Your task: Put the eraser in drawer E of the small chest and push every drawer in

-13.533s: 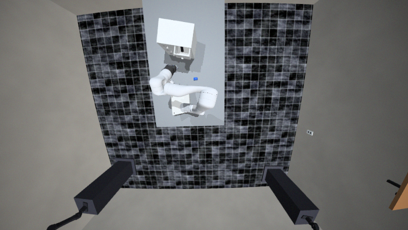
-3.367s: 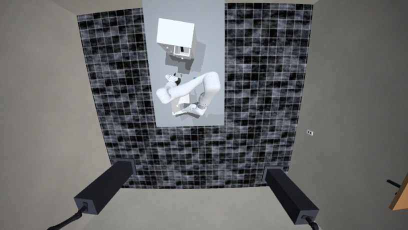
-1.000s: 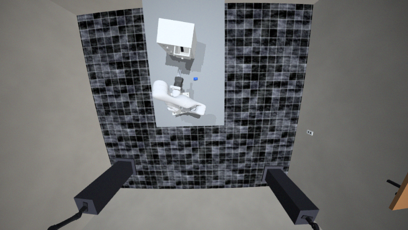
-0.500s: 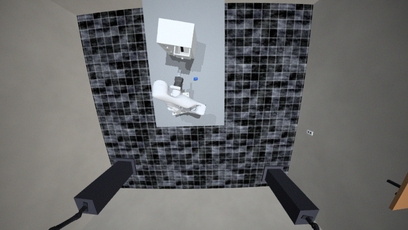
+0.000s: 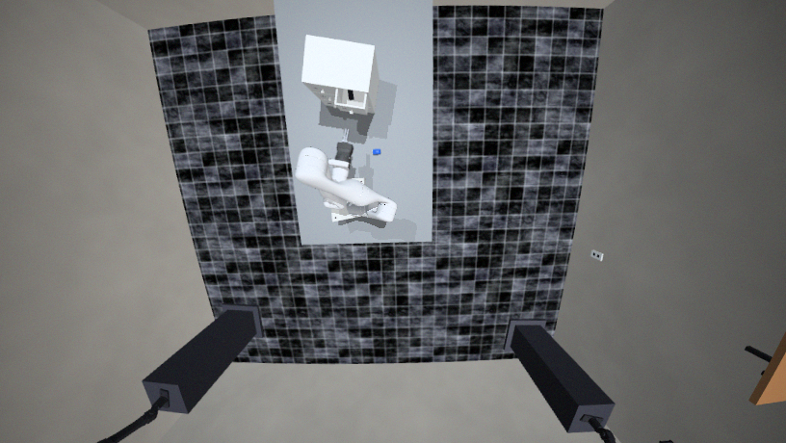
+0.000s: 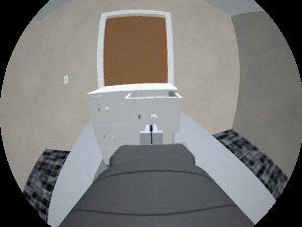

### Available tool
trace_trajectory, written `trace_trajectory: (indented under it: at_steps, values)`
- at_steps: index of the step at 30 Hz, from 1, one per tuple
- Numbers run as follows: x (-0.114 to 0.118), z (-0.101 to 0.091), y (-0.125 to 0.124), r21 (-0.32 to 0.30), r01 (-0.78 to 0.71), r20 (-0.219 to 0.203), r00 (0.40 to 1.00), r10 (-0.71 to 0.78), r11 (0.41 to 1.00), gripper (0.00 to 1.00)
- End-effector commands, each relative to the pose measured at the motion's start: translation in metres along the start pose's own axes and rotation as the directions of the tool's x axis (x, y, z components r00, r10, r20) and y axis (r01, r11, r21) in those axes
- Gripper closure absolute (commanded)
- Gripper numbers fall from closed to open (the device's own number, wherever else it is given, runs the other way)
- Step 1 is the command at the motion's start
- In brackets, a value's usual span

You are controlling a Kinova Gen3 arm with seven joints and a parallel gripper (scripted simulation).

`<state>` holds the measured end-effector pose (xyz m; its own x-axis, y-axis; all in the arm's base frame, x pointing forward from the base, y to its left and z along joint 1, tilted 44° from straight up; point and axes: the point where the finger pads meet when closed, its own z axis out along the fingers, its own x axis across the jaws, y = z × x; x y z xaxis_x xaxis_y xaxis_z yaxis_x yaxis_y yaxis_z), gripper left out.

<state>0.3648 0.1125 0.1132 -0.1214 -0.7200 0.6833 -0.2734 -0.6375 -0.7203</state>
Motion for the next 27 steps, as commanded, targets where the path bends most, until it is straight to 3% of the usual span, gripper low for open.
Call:
trace_trajectory:
  at_steps: [1, 9, 27]
  values:
    - [0.005, 0.012, 0.001, -0.007, -0.003, -0.015, 1.0, 0.003, 1.0, 1.0]
    - [0.005, 0.035, 0.0, -0.007, -0.003, -0.015, 1.0, 0.003, 1.0, 1.0]
    - [0.005, 0.043, 0.0, -0.007, -0.003, -0.015, 1.0, 0.003, 1.0, 1.0]
